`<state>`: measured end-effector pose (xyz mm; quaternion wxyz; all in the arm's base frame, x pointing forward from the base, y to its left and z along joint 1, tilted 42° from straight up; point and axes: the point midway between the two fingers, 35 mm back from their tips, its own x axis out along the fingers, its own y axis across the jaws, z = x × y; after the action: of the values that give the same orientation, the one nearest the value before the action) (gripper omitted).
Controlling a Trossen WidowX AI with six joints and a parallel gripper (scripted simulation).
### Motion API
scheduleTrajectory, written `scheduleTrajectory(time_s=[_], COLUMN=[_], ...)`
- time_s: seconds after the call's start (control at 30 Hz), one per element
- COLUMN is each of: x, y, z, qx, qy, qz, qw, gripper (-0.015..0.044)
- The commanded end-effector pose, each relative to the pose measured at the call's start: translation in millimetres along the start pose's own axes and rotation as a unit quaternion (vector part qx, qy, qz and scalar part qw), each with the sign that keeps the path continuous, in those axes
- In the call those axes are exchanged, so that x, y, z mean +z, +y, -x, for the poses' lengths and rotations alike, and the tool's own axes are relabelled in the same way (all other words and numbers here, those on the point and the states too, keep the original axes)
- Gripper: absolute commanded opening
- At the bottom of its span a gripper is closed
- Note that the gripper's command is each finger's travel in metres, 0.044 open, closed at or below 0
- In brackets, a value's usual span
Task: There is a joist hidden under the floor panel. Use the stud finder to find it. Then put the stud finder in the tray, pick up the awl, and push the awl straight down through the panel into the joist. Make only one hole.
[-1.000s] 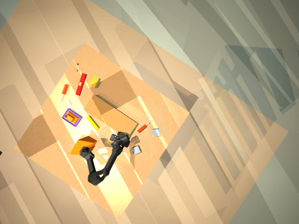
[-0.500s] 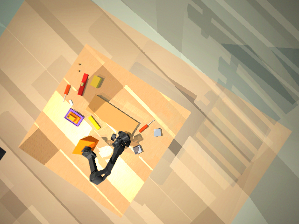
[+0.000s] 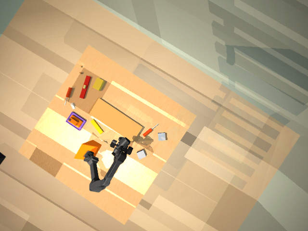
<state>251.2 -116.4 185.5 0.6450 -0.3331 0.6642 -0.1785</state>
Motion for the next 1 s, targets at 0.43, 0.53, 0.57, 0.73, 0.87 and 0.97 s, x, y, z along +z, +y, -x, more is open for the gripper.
scheduleTrajectory(time_s=[0.43, 0.53, 0.57, 0.73, 0.87, 0.97], x=[41, 54, 58, 78, 94, 105], y=[52, 68, 74, 101, 121, 135], z=[7, 9, 10, 16, 23, 29], qx=[0.147, 0.19, 0.203, 0.266, 0.309, 0.336], qy=[-0.07, -0.099, -0.11, -0.168, -0.221, -0.263], qz=[0.162, 0.211, 0.226, 0.299, 0.351, 0.386], qw=[0.973, 0.954, 0.946, 0.901, 0.856, 0.818], gripper=[0.0, 0.0, 0.0, 0.0, 0.0, 0.0])
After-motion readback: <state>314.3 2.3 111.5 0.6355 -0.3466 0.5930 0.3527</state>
